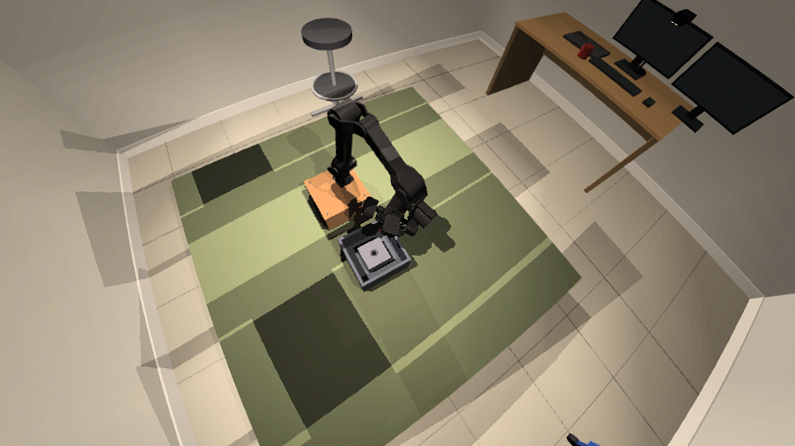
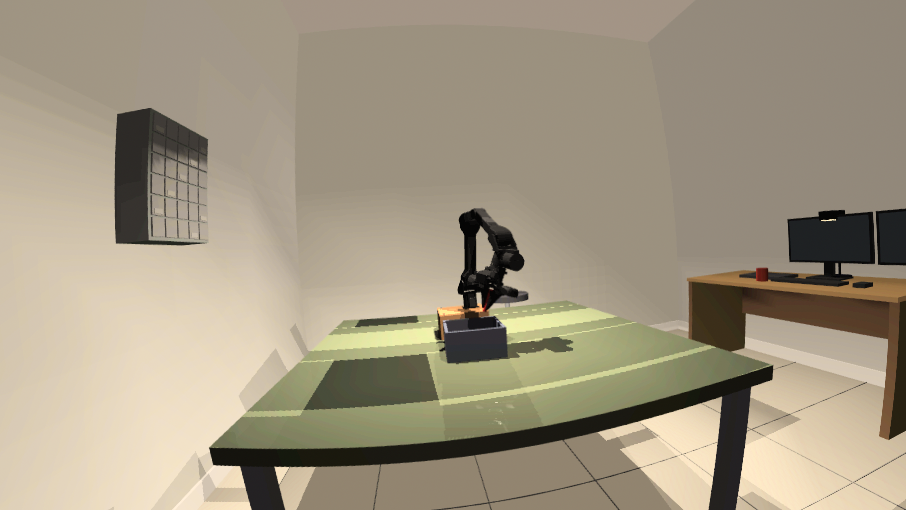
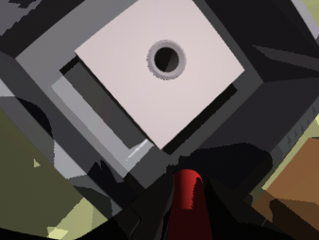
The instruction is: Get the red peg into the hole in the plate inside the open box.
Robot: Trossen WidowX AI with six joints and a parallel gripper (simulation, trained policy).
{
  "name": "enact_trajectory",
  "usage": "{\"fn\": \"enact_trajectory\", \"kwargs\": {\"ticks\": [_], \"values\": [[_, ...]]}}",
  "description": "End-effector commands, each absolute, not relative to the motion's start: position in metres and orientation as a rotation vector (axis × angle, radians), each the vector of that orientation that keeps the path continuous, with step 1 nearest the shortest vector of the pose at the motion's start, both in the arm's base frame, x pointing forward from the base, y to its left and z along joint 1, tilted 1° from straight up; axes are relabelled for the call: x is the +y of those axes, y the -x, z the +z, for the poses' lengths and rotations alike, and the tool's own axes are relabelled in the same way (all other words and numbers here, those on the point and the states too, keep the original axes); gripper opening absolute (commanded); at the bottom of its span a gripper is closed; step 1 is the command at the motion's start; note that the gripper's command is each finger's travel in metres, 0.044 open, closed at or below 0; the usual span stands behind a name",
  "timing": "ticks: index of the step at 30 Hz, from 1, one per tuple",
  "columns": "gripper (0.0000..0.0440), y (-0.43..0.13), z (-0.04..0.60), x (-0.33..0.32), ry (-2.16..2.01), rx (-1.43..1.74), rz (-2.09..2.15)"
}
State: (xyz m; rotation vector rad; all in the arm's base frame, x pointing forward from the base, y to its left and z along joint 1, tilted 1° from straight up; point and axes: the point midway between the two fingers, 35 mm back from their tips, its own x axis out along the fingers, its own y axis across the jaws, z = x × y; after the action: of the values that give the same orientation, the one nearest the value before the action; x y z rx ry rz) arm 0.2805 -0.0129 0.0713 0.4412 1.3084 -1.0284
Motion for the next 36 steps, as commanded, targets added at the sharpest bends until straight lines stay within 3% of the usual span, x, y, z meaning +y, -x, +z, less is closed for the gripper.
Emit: {"fn": "enact_trajectory", "kwargs": {"ticks": [1, 19, 25, 29, 36], "values": [[0.0000, -0.289, 0.067, -0.030, -0.459, 1.310, -1.035], [0.0011, -0.314, 0.023, -0.078, -0.509, 1.384, -0.903], [0.0144, -0.311, 0.003, -0.080, -0.510, 1.445, -0.854], [0.0161, -0.318, 0.000, -0.086, -0.498, 1.454, -0.812], [0.0309, -0.339, 0.003, -0.093, -0.539, 1.450, -0.772]]}}
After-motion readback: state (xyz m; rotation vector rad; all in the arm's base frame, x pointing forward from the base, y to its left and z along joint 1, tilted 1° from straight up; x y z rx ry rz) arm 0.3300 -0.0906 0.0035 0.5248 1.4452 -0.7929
